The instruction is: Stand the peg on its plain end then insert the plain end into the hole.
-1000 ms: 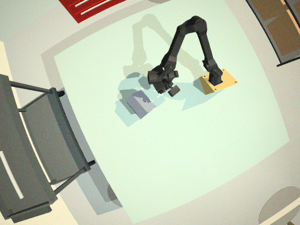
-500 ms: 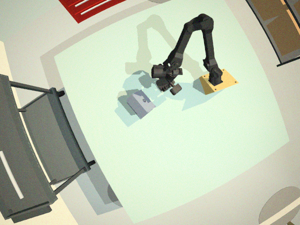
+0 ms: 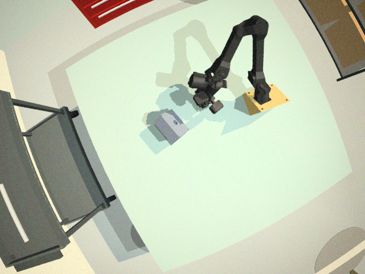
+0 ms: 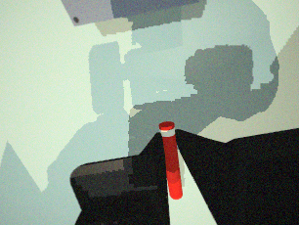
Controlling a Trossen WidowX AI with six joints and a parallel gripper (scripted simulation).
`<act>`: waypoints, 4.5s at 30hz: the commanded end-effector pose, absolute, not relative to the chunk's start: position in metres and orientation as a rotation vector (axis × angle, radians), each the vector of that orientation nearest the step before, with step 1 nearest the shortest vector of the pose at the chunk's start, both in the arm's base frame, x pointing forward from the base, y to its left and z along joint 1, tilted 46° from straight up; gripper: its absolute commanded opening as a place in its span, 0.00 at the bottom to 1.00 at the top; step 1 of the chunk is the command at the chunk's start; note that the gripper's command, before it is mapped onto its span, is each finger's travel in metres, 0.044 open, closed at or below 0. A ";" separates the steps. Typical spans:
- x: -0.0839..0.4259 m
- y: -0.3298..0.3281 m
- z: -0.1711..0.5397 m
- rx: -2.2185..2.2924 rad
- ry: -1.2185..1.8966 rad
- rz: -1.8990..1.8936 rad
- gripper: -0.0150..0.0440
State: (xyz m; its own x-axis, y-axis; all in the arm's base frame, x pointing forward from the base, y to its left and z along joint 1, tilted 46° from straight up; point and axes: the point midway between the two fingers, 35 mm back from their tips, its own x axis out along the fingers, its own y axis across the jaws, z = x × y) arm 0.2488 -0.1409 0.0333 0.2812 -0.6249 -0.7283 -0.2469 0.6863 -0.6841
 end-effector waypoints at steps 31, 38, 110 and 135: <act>0.230 -0.134 0.045 -0.841 1.026 -0.159 0.34; 0.226 -0.133 0.048 -0.841 0.969 -0.133 0.34; 0.179 -0.137 0.059 -0.817 0.386 0.132 0.34; 0.173 -0.140 0.055 -0.803 0.345 0.151 0.34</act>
State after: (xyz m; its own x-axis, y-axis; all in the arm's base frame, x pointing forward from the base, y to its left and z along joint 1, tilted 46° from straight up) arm 0.1728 -0.1391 0.0558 0.9333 0.0015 -0.3590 -0.2613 0.6886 -0.6764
